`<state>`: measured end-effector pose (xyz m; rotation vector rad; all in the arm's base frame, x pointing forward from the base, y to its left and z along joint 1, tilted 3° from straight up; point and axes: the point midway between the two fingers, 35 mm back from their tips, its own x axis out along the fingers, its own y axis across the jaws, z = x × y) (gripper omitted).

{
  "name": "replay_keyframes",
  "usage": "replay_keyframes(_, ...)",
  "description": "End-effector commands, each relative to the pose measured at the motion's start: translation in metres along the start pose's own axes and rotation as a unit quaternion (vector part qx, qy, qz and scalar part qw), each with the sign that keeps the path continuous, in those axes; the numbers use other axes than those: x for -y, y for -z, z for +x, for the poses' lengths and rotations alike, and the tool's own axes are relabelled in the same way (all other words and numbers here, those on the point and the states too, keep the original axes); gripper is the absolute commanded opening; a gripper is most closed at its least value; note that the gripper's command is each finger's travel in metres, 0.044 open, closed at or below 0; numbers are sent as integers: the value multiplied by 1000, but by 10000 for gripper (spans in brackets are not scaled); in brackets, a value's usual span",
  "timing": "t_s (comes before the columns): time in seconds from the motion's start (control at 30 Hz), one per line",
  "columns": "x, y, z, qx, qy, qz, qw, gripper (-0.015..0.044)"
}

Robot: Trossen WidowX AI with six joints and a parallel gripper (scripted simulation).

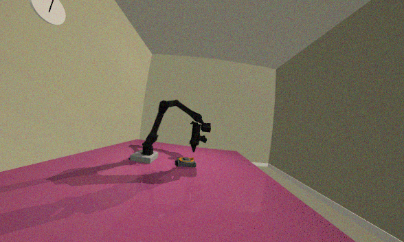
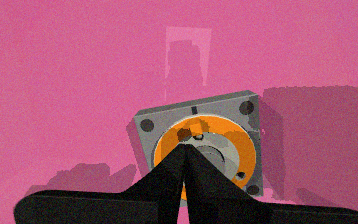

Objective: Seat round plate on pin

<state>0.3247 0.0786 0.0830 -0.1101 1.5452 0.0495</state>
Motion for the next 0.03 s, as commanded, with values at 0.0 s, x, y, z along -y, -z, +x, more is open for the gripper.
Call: replay_keyframes(0.0,0,0,1,0,0,0,1000,0)
